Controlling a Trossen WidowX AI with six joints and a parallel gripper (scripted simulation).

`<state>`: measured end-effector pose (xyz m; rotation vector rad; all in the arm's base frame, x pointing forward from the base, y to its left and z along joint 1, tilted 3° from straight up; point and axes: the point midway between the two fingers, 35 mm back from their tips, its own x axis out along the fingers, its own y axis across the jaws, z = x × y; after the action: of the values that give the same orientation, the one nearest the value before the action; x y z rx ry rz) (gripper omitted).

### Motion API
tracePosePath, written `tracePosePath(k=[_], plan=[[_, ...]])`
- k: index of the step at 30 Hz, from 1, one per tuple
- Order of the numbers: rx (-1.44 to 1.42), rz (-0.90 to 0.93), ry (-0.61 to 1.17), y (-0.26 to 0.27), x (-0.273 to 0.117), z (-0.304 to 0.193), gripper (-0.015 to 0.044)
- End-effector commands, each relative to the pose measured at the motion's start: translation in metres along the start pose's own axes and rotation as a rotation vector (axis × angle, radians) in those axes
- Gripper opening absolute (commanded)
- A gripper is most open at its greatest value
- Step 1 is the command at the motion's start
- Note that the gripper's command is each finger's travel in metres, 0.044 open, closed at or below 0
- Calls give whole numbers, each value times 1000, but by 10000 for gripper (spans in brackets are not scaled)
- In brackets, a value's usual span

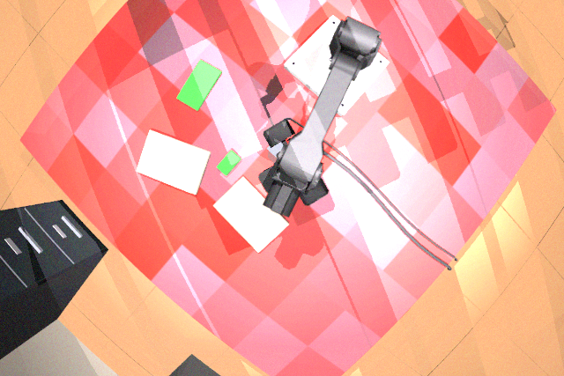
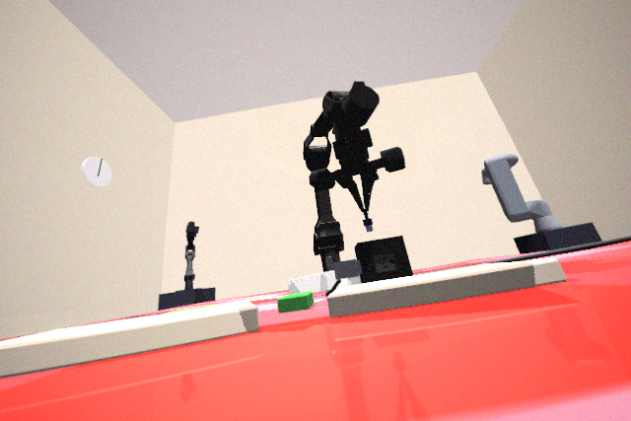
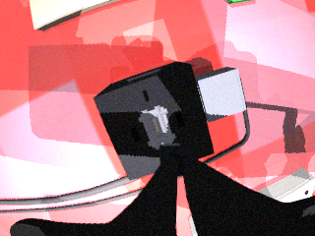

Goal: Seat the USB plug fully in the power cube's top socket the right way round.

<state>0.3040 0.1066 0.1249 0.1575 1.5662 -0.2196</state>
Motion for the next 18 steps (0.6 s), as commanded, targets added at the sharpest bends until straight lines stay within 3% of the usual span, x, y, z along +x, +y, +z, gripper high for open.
tracePosePath(k=[1, 18], plan=[[-86, 0, 1, 0, 0, 0, 0], [-531, 0, 1, 0, 0, 0, 0]])
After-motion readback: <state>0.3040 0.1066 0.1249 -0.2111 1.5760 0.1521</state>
